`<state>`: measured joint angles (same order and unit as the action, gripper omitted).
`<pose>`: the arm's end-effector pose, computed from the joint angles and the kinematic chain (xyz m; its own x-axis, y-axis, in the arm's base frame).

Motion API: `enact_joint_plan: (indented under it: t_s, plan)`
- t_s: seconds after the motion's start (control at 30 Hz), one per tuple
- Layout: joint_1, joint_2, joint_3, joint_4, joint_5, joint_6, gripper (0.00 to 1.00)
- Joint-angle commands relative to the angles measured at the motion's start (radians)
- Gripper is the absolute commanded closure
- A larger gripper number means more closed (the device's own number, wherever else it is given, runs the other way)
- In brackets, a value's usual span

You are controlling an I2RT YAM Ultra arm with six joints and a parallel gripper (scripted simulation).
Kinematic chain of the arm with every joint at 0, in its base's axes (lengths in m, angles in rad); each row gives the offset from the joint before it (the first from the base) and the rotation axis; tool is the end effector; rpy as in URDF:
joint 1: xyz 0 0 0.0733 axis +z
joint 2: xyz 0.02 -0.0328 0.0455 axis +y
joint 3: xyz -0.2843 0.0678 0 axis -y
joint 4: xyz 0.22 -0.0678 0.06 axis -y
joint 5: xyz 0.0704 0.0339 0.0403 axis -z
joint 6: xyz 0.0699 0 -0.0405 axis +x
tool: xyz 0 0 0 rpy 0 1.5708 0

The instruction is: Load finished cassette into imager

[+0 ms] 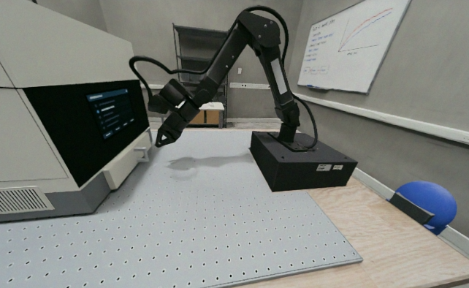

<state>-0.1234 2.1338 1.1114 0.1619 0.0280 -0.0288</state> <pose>0.4256 -0.0536 0.0963 -0.7562 0.0648 -0.6512 0.1194 0.9920 -0.0400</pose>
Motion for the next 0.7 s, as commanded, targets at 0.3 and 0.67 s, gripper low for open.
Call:
enact_joint_plan:
  t_s: [0.3, 0.67]
  plan:
    - [0.022, -0.075, 0.157, -0.532, 0.018, 0.022, 0.65]
    - [0.027, -0.017, 0.373, -1.043, 0.016, 0.041, 0.65]
